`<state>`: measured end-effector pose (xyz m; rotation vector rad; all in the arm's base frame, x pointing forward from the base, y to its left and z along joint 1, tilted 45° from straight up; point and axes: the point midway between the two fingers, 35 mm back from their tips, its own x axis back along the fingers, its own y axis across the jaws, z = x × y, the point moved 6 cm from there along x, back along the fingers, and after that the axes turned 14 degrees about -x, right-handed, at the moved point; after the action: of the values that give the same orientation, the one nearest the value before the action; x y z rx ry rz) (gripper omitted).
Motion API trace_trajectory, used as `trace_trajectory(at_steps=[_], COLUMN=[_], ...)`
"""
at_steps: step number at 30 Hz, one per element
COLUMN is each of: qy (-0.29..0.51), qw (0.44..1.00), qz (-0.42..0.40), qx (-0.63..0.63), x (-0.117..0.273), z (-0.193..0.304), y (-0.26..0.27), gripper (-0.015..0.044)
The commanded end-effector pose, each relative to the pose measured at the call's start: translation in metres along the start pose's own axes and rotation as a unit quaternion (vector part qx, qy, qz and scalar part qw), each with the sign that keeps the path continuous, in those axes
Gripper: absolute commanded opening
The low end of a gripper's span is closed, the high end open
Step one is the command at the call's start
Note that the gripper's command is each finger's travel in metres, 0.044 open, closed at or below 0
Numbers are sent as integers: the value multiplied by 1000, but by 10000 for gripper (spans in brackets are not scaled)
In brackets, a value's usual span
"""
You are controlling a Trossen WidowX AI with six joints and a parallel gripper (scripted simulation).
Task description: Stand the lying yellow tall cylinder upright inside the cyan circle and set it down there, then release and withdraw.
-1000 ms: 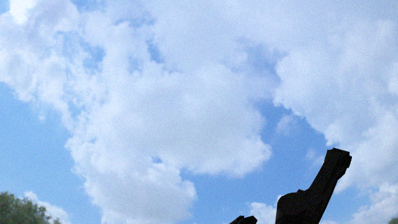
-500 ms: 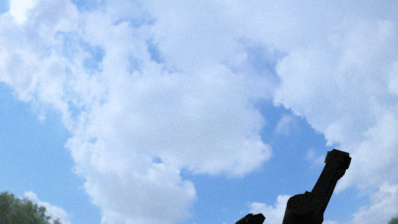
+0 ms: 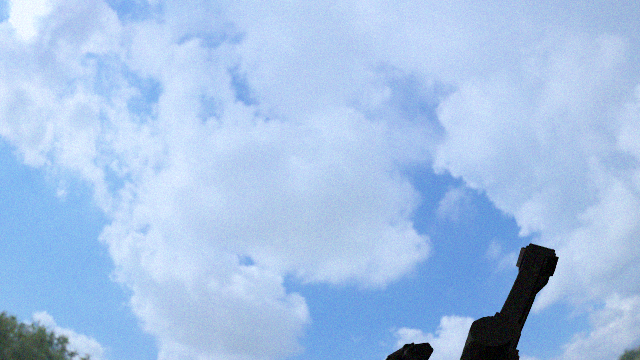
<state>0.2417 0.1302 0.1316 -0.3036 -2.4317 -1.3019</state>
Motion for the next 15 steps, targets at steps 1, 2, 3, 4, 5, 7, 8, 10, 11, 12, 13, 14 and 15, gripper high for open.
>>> trace_trajectory(at_steps=[1, 2, 3, 4, 5, 7, 8, 10, 11, 12, 13, 14, 15], qy=[-13, -15, -16, -16, -16, -16, -16, -16, -16, -16, -16, -16, -16], qw=[1000, 1000, 1000, 1000, 1000, 1000, 1000, 1000, 1000, 1000, 1000, 1000, 1000], qz=[-9, -11, -12, -12, -12, -12, -12, -12, -12, -12, -12, -12, -12], qx=[-15, -17, -19, -19, -19, -19, -19, -19, -19, -19, -19, -19, -19], x=[4, 4, 5, 5, 5, 5, 5, 5, 5, 5, 5, 5, 5], z=[-1, -1, -2, -2, -2, -2, -2, -2, -2, -2, -2, -2, -2], y=[-1, -1, -1, -1, -1, -1, -1, -1, -1, -1, -1, -1, -1], gripper=[105, 105, 105, 105, 105, 105, 105, 105, 105, 105, 105, 105, 105])
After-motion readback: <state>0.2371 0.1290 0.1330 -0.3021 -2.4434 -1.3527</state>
